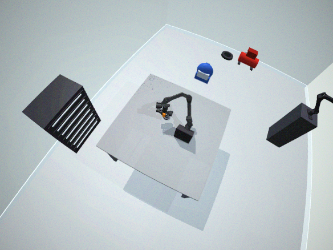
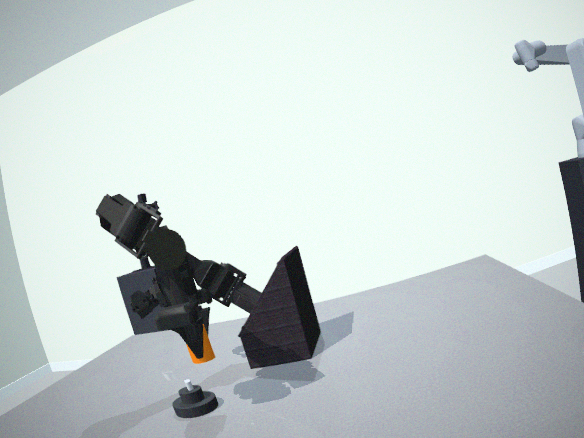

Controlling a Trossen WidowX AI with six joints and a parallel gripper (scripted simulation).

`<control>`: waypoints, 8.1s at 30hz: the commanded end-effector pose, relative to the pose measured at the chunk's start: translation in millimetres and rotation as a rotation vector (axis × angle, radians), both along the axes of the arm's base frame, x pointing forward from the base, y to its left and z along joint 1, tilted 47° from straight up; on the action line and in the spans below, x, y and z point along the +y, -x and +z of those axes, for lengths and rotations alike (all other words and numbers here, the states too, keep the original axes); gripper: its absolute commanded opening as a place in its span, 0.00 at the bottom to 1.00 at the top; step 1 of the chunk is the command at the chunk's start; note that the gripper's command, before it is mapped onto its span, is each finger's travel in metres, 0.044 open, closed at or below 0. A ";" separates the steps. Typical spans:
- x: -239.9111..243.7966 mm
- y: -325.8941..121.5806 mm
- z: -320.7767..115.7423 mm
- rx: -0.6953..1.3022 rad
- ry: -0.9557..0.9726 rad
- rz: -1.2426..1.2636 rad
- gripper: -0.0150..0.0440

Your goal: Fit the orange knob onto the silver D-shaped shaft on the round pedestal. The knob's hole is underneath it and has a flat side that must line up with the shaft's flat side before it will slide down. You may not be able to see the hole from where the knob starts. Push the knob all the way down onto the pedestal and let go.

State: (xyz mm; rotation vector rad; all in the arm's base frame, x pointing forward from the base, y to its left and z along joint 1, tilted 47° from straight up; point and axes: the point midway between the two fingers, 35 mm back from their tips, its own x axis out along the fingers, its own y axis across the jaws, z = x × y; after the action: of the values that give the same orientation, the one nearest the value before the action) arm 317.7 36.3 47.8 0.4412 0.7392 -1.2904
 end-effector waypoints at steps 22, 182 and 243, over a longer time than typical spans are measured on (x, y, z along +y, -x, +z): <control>-55.4 8.6 25.8 -0.001 0.030 -0.006 0.25; -71.6 4.0 11.7 -0.457 -0.033 -0.453 0.25; -69.7 6.0 13.5 -0.754 -0.075 -0.745 0.25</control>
State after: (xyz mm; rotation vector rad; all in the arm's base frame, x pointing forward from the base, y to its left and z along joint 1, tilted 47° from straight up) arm 313.5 -32.7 61.4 1.2054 0.0105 -1.5983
